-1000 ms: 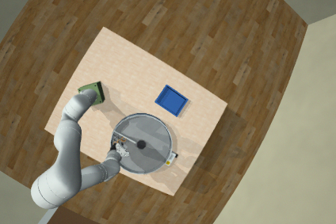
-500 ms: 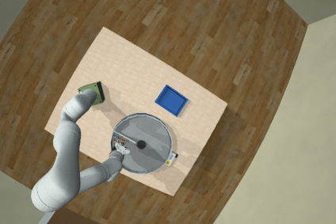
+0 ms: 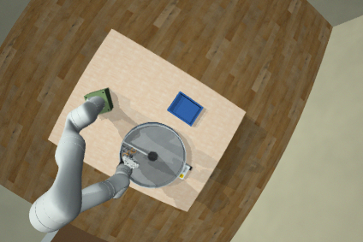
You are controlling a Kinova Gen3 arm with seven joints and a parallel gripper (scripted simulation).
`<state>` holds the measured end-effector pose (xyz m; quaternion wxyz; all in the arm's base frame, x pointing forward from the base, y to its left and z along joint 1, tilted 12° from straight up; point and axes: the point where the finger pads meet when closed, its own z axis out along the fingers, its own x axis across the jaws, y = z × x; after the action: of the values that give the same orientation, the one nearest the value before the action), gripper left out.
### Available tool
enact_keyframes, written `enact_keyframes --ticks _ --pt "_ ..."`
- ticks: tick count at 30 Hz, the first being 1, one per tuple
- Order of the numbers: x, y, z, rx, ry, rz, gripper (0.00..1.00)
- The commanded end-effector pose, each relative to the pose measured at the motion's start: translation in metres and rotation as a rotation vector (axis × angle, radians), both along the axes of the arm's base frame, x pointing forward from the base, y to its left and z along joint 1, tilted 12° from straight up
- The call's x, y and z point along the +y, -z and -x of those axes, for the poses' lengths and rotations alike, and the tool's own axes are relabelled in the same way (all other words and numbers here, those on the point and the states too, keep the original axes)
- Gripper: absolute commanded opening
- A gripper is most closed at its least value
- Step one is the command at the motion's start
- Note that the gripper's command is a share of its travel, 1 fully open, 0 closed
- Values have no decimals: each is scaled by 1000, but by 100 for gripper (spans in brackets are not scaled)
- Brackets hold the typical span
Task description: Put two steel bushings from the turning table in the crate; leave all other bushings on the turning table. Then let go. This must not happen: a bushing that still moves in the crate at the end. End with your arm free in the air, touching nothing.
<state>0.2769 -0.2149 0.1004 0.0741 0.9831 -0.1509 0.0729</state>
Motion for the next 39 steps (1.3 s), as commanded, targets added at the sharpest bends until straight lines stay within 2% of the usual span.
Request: enact_keyframes --ticks 1,12,13,39 --pt "-6 0 4 1 20 -2 27" --pt "-6 0 4 1 20 -2 27" --pt "-6 0 4 1 18 -2 42" --pt "-6 0 4 1 18 -2 42"
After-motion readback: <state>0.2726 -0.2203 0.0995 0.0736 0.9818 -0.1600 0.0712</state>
